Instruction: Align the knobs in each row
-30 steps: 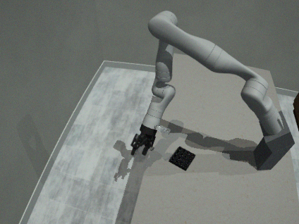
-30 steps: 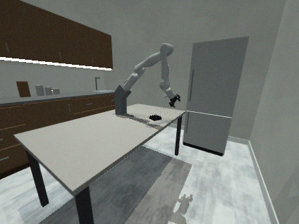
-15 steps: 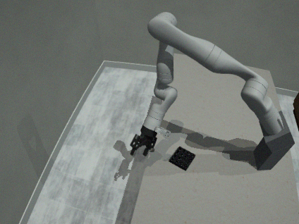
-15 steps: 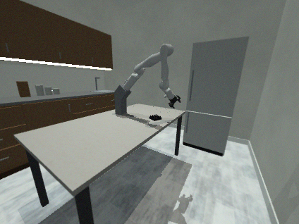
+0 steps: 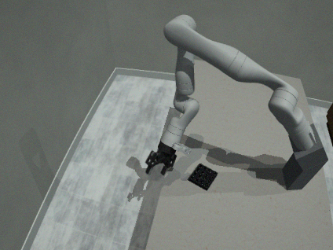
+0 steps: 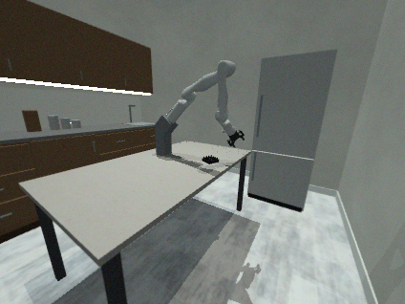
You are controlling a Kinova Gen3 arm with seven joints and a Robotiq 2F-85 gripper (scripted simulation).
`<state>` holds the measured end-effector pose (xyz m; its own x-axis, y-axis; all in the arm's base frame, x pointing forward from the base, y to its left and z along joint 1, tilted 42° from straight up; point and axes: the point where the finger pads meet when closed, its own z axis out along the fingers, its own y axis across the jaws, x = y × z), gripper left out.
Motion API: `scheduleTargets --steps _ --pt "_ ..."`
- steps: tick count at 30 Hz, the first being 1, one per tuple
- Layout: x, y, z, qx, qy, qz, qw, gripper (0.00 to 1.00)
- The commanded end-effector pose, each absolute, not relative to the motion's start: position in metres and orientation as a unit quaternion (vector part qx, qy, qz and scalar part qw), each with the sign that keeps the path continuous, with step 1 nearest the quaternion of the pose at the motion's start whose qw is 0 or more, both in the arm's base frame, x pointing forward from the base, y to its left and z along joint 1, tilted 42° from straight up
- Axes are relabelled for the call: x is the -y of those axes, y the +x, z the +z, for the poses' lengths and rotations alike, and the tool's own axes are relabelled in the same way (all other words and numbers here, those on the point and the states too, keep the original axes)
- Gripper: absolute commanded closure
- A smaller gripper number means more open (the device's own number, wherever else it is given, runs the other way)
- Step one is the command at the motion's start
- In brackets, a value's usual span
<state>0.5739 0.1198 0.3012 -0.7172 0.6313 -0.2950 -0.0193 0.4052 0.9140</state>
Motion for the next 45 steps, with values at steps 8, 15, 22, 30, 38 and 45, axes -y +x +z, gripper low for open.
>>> scheduleTargets --steps 8,15,22,30,38,45 --pt "-0.12 0.575 0.297 -0.771 0.216 0.51 0.315 0.0" --pt "-0.118 0.576 0.293 -0.767 0.234 0.51 0.312 0.0" --pt "-0.117 0.577 0.288 -0.762 0.253 0.51 0.308 0.0" --pt "-0.113 0.578 0.278 -0.753 0.29 0.508 0.3 0.0" --pt "-0.113 0.578 0.278 -0.753 0.29 0.508 0.3 0.0" --pt "-0.108 0.579 0.268 -0.744 0.326 0.505 0.292 0.0"
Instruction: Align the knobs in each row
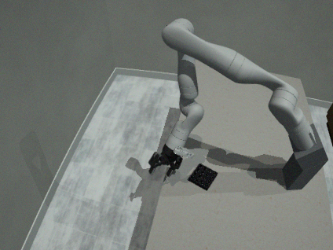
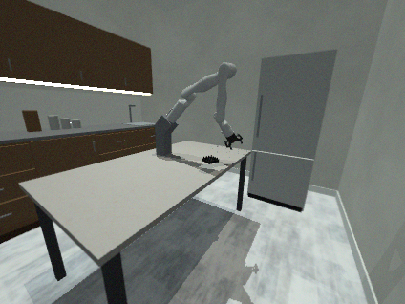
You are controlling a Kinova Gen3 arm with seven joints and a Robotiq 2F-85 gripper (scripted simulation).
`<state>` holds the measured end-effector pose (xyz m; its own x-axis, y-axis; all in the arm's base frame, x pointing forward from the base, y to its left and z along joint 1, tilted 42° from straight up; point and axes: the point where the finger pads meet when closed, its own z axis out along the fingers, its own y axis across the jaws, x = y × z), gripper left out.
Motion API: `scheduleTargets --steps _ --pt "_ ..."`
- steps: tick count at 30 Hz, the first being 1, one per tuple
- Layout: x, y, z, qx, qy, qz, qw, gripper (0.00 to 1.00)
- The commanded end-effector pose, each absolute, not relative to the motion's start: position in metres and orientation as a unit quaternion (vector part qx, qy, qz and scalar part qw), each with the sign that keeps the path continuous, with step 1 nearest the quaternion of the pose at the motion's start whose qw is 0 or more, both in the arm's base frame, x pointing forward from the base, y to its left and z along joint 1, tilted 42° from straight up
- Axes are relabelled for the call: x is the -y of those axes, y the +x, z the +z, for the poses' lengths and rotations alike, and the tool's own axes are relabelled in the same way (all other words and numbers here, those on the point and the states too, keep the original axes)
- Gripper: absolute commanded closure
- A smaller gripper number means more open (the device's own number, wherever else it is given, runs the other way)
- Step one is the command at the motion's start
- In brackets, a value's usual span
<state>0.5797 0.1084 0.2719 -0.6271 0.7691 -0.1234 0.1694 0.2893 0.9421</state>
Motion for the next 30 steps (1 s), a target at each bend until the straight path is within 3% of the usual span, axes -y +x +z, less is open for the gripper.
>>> scheduleTargets --steps 1,30 --pt "-0.108 0.579 0.268 -0.744 0.326 0.505 0.292 0.0" --pt "-0.098 0.577 0.245 -0.724 0.394 0.494 0.276 0.0"
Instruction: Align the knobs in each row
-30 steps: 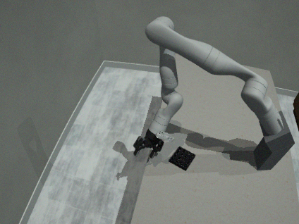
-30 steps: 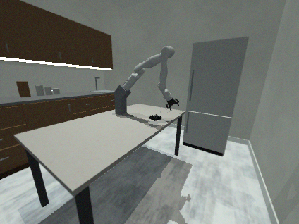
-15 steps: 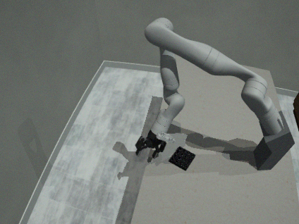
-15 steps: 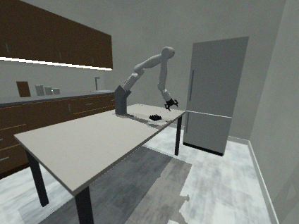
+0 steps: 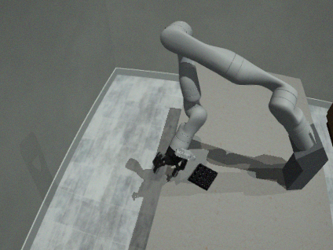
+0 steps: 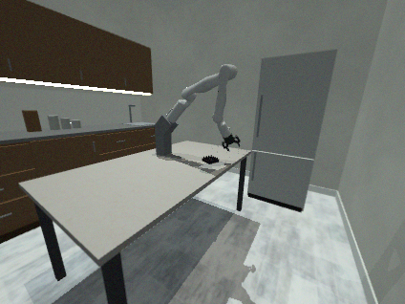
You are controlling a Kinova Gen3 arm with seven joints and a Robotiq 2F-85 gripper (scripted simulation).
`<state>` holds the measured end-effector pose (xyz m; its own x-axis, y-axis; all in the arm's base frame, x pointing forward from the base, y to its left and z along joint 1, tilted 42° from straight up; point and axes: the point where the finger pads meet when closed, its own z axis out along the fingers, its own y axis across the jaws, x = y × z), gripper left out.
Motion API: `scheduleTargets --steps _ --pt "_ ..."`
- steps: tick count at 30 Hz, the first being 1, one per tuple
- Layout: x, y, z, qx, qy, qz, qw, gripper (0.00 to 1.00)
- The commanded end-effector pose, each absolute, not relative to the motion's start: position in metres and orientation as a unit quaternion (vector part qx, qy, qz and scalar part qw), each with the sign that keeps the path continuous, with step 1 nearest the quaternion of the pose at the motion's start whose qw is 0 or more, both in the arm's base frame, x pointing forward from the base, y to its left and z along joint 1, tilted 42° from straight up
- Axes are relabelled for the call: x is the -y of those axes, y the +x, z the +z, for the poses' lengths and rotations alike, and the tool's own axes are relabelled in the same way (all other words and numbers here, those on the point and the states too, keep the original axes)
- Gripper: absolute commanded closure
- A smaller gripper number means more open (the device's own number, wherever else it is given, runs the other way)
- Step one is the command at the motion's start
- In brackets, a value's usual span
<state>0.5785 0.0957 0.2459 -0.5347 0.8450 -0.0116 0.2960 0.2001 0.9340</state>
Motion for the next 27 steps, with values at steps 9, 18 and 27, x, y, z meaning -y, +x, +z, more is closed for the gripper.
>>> scheduleTargets --steps 9,18,27 --pt "-0.096 0.576 0.239 -0.719 0.411 0.491 0.271 0.0" --pt "-0.09 0.573 0.227 -0.708 0.442 0.483 0.263 0.0" --pt "-0.087 0.571 0.221 -0.703 0.458 0.479 0.259 0.0"
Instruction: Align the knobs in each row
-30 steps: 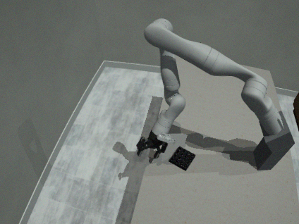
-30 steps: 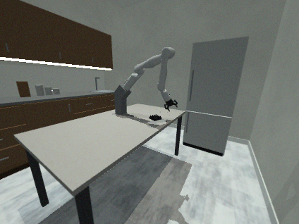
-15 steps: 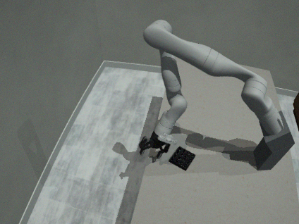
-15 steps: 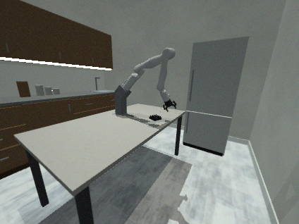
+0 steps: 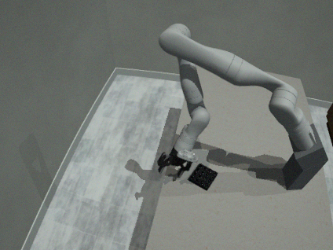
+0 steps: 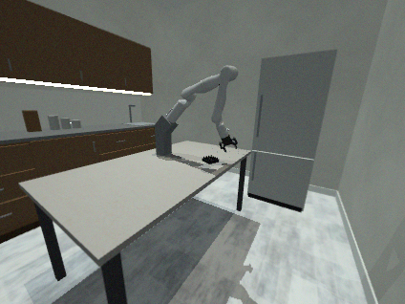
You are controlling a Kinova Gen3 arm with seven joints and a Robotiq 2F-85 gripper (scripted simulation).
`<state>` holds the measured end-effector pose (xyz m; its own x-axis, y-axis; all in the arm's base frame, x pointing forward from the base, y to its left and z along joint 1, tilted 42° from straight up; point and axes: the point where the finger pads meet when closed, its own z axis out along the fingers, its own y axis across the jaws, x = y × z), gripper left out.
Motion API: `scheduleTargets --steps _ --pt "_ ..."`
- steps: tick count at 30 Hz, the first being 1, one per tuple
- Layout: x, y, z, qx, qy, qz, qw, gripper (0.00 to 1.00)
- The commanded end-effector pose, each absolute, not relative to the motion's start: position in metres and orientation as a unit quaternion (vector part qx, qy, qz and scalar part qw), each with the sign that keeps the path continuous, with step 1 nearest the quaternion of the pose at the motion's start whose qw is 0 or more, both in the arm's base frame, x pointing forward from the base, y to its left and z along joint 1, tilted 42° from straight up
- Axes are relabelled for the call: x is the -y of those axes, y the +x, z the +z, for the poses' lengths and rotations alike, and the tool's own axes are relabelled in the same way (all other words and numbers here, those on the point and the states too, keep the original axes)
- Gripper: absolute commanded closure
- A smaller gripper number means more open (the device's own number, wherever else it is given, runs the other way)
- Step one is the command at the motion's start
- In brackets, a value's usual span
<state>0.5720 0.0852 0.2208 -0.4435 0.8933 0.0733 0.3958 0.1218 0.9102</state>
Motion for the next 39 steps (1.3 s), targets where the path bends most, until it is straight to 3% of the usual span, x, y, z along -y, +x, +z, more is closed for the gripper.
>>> scheduleTargets --steps 1,39 --pt "-0.087 0.571 0.221 -0.703 0.458 0.479 0.259 0.0" --pt "-0.067 0.554 0.18 -0.665 0.553 0.443 0.234 0.0"
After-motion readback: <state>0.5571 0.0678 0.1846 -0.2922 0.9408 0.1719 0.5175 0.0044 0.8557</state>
